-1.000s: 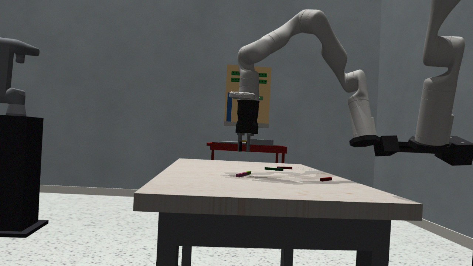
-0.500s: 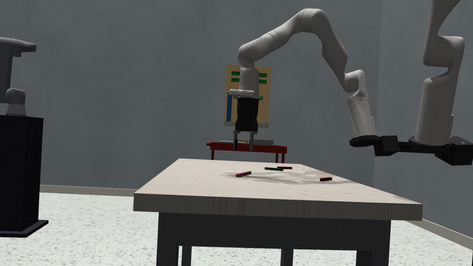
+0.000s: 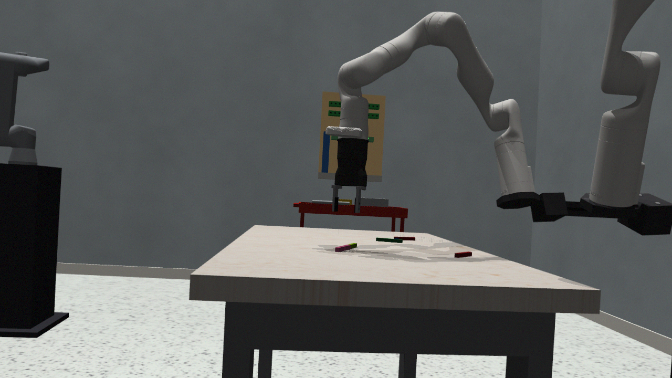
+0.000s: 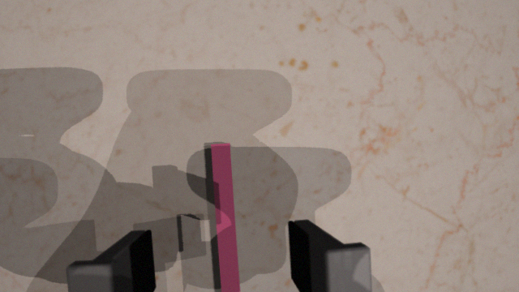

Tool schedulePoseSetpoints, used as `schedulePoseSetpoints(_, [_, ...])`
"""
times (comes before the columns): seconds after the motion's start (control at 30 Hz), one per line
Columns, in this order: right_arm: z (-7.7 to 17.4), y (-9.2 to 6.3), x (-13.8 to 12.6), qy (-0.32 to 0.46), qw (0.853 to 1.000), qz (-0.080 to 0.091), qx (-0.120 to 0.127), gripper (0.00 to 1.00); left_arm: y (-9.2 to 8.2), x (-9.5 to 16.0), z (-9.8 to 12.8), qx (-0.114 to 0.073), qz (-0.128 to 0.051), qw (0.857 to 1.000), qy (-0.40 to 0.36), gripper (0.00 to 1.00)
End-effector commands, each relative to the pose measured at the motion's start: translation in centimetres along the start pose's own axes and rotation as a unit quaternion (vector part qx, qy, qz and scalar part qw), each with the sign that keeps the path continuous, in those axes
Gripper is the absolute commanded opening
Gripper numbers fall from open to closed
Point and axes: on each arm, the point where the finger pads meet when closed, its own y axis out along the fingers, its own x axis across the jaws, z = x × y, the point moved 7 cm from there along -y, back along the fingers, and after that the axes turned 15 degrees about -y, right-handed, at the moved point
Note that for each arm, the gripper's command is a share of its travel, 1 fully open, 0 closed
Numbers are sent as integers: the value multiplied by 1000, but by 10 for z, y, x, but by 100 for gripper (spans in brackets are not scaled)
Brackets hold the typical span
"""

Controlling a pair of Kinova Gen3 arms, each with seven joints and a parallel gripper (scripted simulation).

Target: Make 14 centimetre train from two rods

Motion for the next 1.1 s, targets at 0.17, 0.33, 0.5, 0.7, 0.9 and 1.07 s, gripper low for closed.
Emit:
schedulePoseSetpoints(0.17, [-1,-23,0,0,1000,-1,-2,100,0,-1,-1,0,2,1000,1,100])
schedulePoseSetpoints(0.33, [-1,-50,0,0,1000,-1,-2,100,0,-1,-1,0,2,1000,1,100])
schedulePoseSetpoints(0.5, [-1,-75,0,0,1000,-1,-2,100,0,-1,-1,0,2,1000,1,100])
schedulePoseSetpoints(0.7, [0,-88,0,0,1000,-2,-2,100,0,-1,-1,0,2,1000,1,100])
schedulePoseSetpoints(0.9, [1,-92,2,0,1000,-5,1,100,0,-1,-1,0,2,1000,1,100])
schedulePoseSetpoints(1.07, [1,-92,2,0,1000,-5,1,100,0,-1,-1,0,2,1000,1,100])
